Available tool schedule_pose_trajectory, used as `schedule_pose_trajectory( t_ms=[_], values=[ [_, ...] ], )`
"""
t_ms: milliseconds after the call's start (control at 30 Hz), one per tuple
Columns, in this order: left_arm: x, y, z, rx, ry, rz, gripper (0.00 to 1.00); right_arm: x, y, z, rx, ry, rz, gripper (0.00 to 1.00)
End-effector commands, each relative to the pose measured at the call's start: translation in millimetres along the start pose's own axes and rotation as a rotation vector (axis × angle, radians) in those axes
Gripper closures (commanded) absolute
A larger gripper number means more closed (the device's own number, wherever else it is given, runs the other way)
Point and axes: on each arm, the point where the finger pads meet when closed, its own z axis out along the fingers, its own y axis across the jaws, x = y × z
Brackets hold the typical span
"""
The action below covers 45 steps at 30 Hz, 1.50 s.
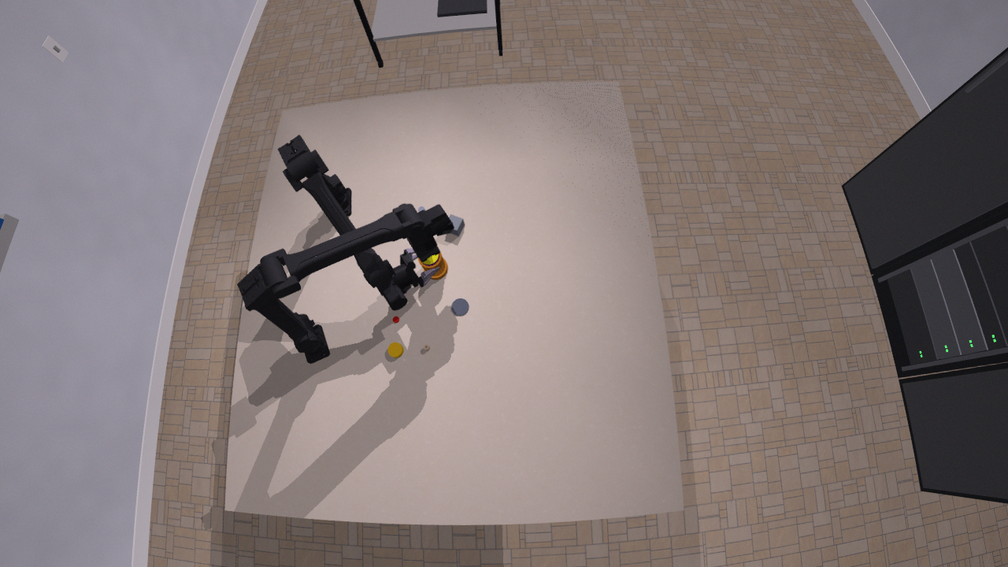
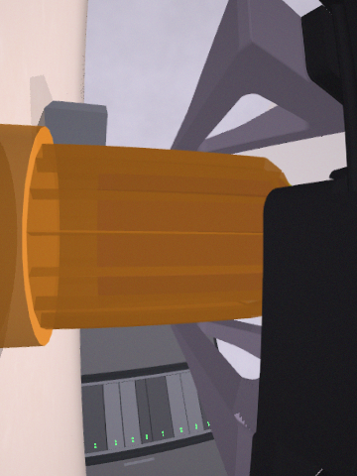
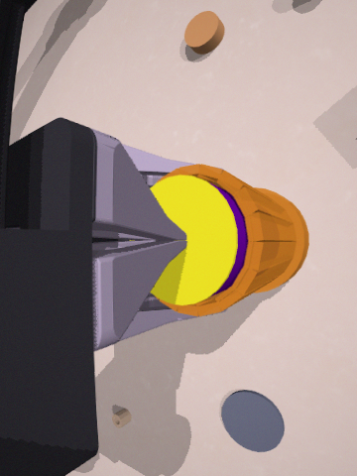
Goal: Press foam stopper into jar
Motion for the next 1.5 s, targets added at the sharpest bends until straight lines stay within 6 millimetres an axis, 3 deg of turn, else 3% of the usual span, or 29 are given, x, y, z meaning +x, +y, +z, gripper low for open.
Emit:
schedule_pose_trajectory(
  t_ms=[0, 33, 533, 567, 600, 1467],
  values=[
    [13.6, 0.9, -1.6, 0.0, 0.005, -0.023, 0.36, -8.7, -2.7, -5.4, -0.002, -0.025, 0.0, 1.0],
    [13.6, 0.9, -1.6, 0.0, 0.005, -0.023, 0.36, -3.0, -6.3, 9.9, -0.002, -0.001, 0.0, 1.0],
    [13.6, 0.9, -1.6, 0.0, 0.005, -0.023, 0.36, 0.7, -6.3, 15.5, -0.002, 0.013, 0.0, 1.0],
    [13.6, 0.9, -1.6, 0.0, 0.005, -0.023, 0.36, -6.0, -2.7, 8.6, -0.002, -0.003, 0.0, 1.0],
    [13.6, 0.9, -1.6, 0.0, 0.005, -0.023, 0.36, -1.5, -6.3, 16.3, -0.002, 0.004, 0.0, 1.0],
    [13.6, 0.9, -1.6, 0.0, 0.005, -0.023, 0.36, -0.4, -6.2, 28.0, -0.002, 0.015, 0.0, 1.0]
  ],
)
